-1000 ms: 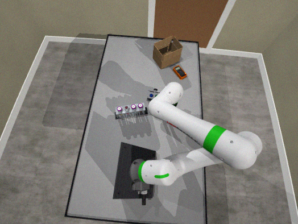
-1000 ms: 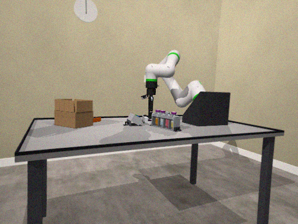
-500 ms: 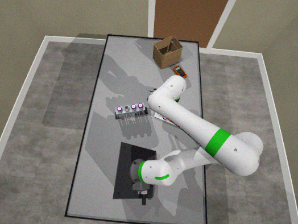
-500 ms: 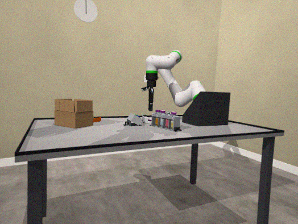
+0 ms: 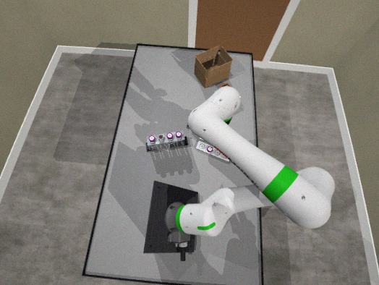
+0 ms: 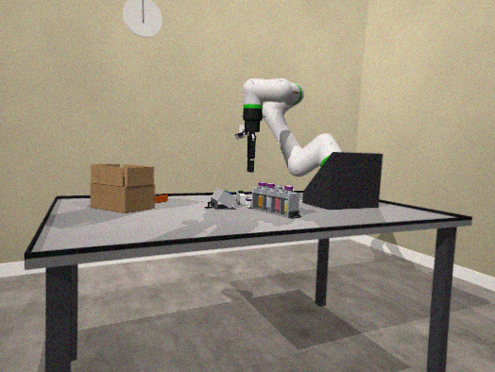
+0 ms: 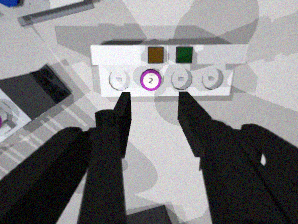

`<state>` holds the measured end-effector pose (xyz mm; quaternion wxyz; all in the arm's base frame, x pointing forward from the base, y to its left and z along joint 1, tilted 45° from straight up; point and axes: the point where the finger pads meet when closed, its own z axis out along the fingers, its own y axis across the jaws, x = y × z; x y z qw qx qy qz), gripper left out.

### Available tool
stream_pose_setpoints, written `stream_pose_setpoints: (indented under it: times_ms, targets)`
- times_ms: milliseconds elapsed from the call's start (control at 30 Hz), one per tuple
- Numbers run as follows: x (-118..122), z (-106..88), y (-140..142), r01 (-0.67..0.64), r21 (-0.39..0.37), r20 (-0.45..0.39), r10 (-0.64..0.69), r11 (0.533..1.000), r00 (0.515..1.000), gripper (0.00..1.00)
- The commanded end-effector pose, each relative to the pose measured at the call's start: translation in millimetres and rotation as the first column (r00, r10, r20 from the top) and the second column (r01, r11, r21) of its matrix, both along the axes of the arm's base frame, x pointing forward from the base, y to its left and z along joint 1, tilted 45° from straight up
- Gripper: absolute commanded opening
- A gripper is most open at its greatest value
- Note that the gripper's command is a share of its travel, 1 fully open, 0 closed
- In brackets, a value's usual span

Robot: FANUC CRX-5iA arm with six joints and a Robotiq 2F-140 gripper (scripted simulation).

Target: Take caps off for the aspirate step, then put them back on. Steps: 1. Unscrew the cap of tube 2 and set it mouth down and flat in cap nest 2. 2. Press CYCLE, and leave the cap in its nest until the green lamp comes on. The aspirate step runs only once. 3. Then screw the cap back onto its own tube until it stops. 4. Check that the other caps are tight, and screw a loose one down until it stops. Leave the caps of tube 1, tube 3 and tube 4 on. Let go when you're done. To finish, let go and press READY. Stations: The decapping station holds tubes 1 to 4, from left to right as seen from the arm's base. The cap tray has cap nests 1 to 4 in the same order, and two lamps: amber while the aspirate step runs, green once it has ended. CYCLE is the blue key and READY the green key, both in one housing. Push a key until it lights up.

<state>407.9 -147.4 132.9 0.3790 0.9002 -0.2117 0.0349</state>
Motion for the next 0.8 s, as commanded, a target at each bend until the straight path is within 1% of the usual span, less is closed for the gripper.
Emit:
stream_pose_setpoints:
  times_ms: [0,67,100,200,267,333,367,400,467,567,667,767]
  targets:
    - [7,-4.3,2,0.059,-0.007,0.059,-0.058,0.998,0.997,0.1]
    - [20,-14.5,4,0.177,-0.009,0.175,-0.173,0.984,0.969,0.1]
    - [25,-18.7,5,0.211,-0.007,0.209,-0.205,0.978,0.956,0.1]
    - [32,-24.4,7,0.275,0.001,0.271,-0.264,0.962,0.925,0.1]
    - [40,-30.3,8,0.339,0.013,0.335,-0.324,0.941,0.885,0.1]
    - [40,-30.3,8,0.339,0.013,0.335,-0.324,0.941,0.885,0.1]
    - [46,-35.4,9,0.406,0.03,0.401,-0.383,0.913,0.832,0.1]
    - [53,-40.5,10,0.451,0.046,0.445,-0.423,0.891,0.79,0.1]
    - [60,-46.2,11,0.499,0.067,0.492,-0.464,0.864,0.737,0.1]
    - [71,-54.8,13,0.574,0.108,0.565,-0.525,0.812,0.636,0.1]
    - [82,-63.3,15,0.639,0.157,0.629,-0.575,0.753,0.523,0.1]
    - [93,-71.9,17,0.693,0.212,0.682,-0.612,0.689,0.399,0.1]
